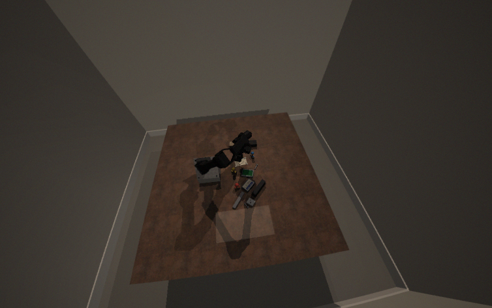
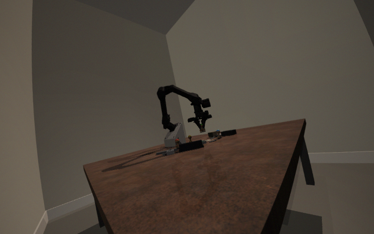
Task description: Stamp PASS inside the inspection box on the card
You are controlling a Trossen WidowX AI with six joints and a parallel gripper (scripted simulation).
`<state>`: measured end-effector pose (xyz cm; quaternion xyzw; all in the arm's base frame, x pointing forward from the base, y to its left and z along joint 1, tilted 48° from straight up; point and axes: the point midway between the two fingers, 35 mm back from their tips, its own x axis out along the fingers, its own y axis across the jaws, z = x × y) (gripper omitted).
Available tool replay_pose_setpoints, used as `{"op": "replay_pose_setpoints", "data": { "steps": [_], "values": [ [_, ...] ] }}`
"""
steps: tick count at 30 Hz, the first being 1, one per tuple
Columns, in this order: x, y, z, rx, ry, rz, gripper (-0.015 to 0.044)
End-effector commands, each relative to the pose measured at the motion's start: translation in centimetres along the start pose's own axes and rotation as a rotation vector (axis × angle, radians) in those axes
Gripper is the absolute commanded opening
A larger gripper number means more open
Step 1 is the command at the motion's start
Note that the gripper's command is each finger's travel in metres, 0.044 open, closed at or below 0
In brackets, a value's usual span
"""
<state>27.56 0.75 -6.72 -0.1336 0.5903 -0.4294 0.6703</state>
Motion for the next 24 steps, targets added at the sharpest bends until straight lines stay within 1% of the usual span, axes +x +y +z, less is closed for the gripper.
{"op": "replay_pose_setpoints", "data": {
  "steps": [1,24],
  "values": [
    [0.3,0.1,-0.2,0.007,0.002,0.001,0.0],
    [1.8,0.2,-0.1,0.006,0.002,0.002,0.0]
  ]
}}
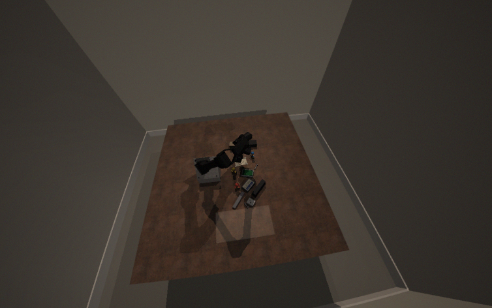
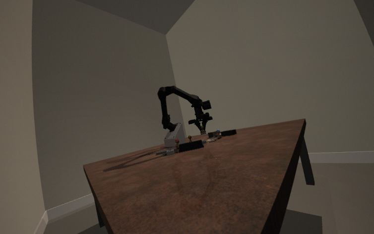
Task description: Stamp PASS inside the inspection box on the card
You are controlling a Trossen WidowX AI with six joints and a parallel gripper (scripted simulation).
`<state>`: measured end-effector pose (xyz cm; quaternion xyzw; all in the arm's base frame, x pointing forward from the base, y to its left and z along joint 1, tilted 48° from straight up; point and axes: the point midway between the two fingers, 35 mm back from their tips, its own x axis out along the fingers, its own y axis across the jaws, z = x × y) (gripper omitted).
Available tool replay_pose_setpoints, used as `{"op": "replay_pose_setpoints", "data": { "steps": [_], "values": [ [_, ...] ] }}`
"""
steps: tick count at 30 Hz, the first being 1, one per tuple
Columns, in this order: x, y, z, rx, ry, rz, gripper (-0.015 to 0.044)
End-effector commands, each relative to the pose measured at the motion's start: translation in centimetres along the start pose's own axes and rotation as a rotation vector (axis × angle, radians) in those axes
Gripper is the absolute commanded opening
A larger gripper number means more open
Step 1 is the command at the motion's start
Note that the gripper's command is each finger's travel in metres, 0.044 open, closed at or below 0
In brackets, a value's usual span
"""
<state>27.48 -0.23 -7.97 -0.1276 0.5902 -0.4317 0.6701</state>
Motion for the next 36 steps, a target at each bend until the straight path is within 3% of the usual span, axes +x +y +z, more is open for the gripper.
{"op": "replay_pose_setpoints", "data": {
  "steps": [1,36],
  "values": [
    [0.3,0.0,0.0,-0.004,-0.004,-0.002,0.0],
    [2.6,0.0,0.0,-0.004,-0.004,-0.003,0.0]
  ]
}}
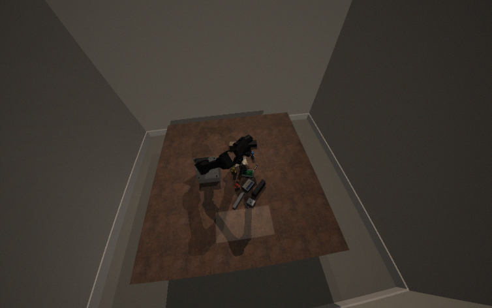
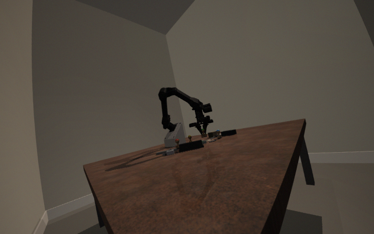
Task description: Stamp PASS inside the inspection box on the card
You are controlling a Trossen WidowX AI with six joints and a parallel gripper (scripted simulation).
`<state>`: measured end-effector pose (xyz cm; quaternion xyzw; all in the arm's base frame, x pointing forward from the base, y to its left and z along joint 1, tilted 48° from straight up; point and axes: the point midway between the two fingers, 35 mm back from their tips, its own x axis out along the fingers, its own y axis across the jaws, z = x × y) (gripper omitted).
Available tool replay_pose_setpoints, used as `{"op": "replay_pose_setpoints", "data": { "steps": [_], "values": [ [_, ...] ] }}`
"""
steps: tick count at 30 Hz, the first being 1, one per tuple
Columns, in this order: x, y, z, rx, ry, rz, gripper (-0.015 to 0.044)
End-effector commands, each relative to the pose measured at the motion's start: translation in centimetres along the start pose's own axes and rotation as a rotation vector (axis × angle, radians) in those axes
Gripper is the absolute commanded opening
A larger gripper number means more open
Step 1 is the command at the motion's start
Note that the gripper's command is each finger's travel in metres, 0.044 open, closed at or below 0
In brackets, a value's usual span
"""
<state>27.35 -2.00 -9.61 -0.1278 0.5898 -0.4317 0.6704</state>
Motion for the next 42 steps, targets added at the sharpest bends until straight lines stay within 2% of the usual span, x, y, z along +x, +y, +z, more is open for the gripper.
{"op": "replay_pose_setpoints", "data": {
  "steps": [1,42],
  "values": [
    [0.3,-0.1,0.0,-0.004,-0.003,-0.003,0.0],
    [2.6,-0.2,-0.1,-0.004,-0.004,-0.006,0.0]
  ]
}}
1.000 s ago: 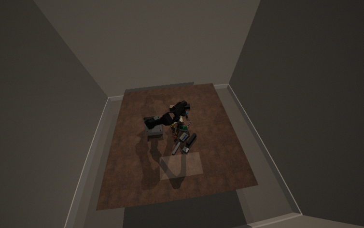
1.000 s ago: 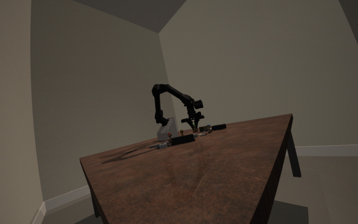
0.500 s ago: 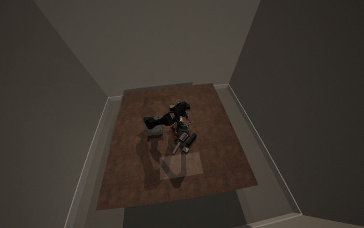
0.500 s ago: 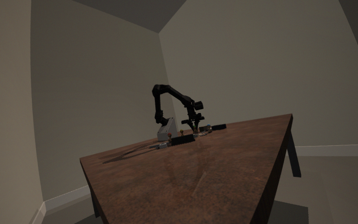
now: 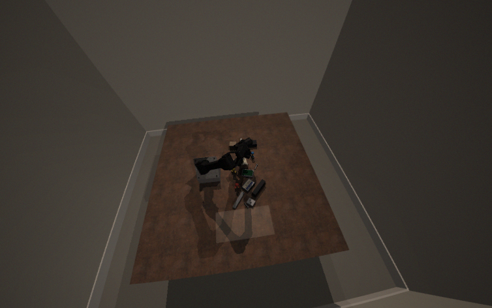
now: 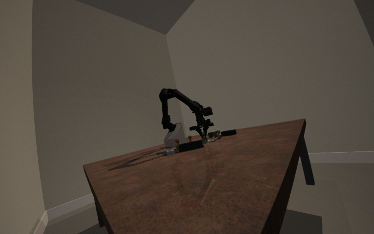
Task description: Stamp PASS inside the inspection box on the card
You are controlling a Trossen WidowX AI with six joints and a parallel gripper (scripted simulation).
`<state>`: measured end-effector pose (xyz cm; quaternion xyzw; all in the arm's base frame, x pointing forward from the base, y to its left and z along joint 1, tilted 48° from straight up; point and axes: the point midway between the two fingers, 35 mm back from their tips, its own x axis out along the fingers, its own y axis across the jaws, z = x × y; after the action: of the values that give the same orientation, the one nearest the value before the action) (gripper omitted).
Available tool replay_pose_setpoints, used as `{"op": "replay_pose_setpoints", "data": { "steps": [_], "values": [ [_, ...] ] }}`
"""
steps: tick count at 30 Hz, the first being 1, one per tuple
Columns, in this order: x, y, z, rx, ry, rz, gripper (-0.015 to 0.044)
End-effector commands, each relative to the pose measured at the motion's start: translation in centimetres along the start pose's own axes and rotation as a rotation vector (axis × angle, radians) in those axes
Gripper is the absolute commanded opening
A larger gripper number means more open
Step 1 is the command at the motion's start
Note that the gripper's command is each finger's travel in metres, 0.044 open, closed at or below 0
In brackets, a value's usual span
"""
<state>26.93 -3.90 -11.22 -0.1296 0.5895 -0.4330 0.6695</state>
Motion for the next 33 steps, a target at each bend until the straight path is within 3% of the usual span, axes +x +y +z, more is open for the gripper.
{"op": "replay_pose_setpoints", "data": {
  "steps": [1,33],
  "values": [
    [0.09,-0.03,0.03,-0.003,-0.004,-0.002,0.0],
    [0.54,-0.04,0.03,-0.003,-0.004,-0.002,0.0]
  ]
}}
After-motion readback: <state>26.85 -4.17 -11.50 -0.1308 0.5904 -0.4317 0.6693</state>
